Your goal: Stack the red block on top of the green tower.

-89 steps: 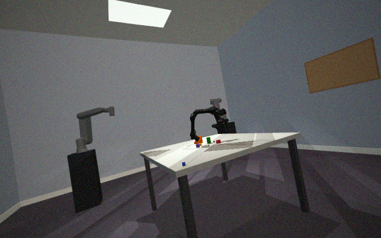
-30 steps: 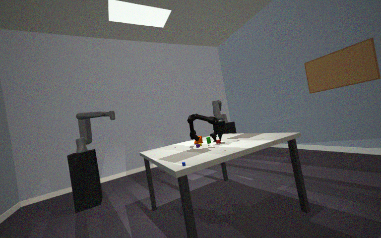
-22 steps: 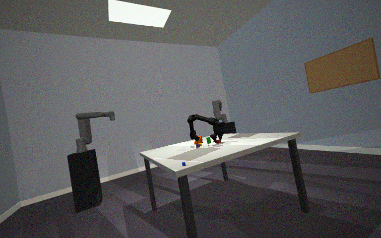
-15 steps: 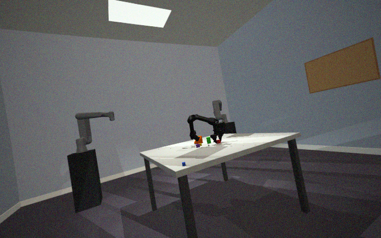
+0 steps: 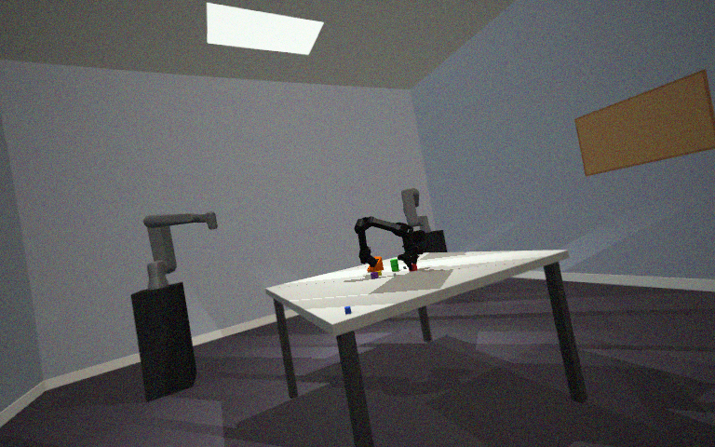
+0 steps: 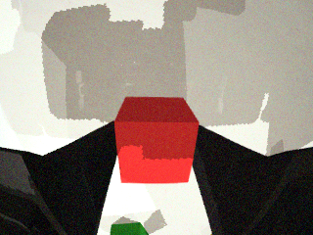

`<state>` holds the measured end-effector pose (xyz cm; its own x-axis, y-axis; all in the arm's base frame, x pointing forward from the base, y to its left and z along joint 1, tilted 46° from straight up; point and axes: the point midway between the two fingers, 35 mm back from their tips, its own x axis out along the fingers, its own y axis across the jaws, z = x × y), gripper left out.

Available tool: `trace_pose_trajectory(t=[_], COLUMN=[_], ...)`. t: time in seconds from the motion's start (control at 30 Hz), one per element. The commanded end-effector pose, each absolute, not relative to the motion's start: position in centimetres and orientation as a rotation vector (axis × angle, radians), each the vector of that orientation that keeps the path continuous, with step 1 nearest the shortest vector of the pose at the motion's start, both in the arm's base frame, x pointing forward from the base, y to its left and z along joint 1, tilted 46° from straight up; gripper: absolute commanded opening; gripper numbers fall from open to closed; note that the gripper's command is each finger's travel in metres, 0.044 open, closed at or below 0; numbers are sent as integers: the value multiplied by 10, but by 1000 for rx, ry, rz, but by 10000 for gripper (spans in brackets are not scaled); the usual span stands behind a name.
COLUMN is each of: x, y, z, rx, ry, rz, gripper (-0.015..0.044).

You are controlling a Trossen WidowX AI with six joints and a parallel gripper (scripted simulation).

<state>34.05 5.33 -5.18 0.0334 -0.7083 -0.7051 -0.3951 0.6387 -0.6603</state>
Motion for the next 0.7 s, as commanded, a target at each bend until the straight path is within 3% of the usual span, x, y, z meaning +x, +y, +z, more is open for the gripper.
trace_pose_trajectory(t=[0.0, 0.2, 0.33, 0.67], x=[341, 341, 341, 339], y=[53, 53, 60, 95], z=[-52, -52, -45, -11], rx=[-947, -947, -947, -945], ry=[1584, 1584, 1585, 1585], rz=[-305, -305, -304, -302], gripper=[138, 98, 0, 0])
